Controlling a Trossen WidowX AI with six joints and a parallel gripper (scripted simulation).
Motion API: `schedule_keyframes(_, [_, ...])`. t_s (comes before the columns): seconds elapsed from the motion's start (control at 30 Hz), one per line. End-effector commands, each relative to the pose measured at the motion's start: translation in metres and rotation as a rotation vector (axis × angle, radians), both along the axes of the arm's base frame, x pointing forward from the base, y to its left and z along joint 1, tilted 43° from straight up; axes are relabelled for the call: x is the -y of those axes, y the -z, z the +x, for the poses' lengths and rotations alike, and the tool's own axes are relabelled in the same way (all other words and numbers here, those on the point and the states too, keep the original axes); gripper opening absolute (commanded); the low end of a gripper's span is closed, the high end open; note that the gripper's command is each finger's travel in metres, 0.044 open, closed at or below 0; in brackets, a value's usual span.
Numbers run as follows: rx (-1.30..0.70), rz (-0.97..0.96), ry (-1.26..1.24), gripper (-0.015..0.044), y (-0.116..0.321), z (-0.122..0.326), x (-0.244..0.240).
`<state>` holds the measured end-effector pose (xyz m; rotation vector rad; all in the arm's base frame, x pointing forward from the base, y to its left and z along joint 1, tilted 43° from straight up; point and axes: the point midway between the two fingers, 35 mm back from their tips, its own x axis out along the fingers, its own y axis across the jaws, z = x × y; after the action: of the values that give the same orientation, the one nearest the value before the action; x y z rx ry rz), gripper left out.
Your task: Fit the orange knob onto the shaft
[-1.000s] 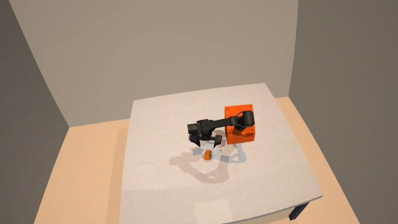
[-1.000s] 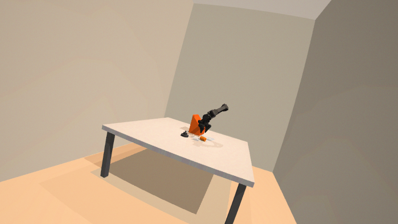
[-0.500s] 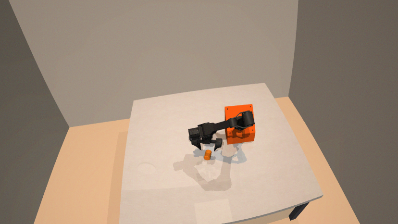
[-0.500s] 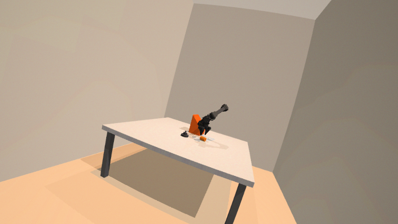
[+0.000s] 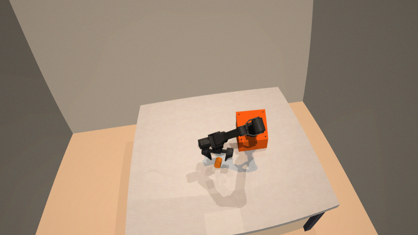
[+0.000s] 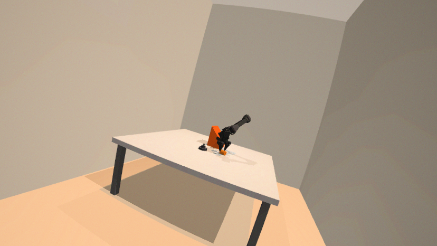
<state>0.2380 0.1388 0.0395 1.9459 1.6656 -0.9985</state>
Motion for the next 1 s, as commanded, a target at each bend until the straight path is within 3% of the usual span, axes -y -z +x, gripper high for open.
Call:
schedule_keyframes(0.0, [-0.012, -0.006, 0.003, 0.0440, 0.0084, -0.0012, -0.0044])
schedule_keyframes(0.3, [-0.013, -0.004, 0.004, 0.0440, 0.0168, -0.0018, -0.0129])
schedule_keyframes(0.57, [-0.013, -0.004, 0.004, 0.0240, 0.0168, -0.0018, -0.0129])
schedule_keyframes(0.97, [-0.013, -0.004, 0.004, 0.0227, 0.0168, -0.0018, -0.0129])
